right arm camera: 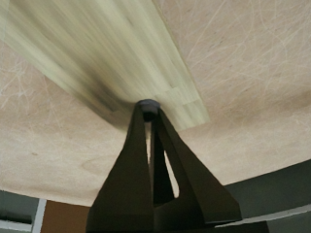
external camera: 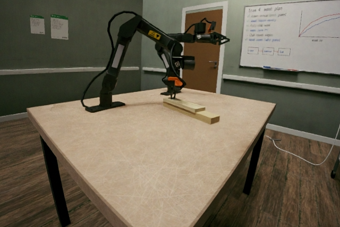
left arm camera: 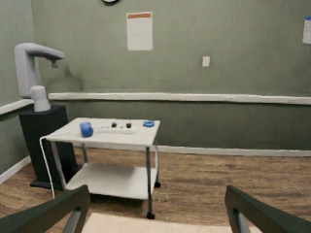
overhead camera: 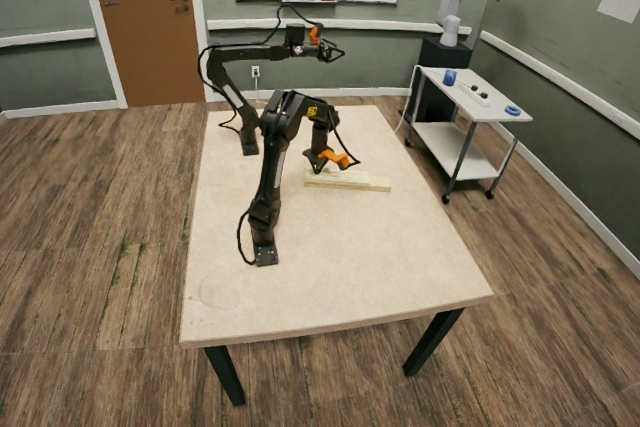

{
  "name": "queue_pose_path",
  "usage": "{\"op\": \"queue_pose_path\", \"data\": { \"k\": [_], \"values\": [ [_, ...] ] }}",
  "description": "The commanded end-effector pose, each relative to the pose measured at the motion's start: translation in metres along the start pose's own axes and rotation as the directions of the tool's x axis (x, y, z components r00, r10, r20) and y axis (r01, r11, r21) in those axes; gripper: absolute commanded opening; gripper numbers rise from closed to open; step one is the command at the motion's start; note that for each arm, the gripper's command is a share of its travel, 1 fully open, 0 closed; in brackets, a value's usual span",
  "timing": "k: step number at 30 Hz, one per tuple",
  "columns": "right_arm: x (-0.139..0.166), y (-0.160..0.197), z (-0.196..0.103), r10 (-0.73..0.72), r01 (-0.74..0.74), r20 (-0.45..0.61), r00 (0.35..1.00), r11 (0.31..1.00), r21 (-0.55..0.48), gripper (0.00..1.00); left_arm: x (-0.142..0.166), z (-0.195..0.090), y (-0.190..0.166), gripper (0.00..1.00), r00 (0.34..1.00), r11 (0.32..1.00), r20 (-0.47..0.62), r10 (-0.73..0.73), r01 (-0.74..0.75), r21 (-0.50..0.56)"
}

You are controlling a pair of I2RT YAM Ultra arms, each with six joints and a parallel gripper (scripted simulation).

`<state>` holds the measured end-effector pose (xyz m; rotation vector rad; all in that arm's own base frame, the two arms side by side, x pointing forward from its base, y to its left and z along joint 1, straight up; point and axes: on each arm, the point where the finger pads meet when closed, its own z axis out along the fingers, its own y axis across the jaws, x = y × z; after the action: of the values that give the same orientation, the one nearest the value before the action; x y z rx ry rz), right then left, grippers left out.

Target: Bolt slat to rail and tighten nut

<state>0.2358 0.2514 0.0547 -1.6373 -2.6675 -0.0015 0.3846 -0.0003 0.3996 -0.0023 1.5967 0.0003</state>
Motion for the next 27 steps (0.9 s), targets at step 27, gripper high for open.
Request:
{"op": "queue_pose_path", "data": {
  "k": [27],
  "values": [
    [0.0004,0.0016,-0.0034,-0.058,0.058,-0.002,0.998,0.998,-0.010,0.34,-0.0049,-0.0011,0.0000,1.00,1.000,1.000,0.014,0.000,0.000,0.000]
  ]
}}
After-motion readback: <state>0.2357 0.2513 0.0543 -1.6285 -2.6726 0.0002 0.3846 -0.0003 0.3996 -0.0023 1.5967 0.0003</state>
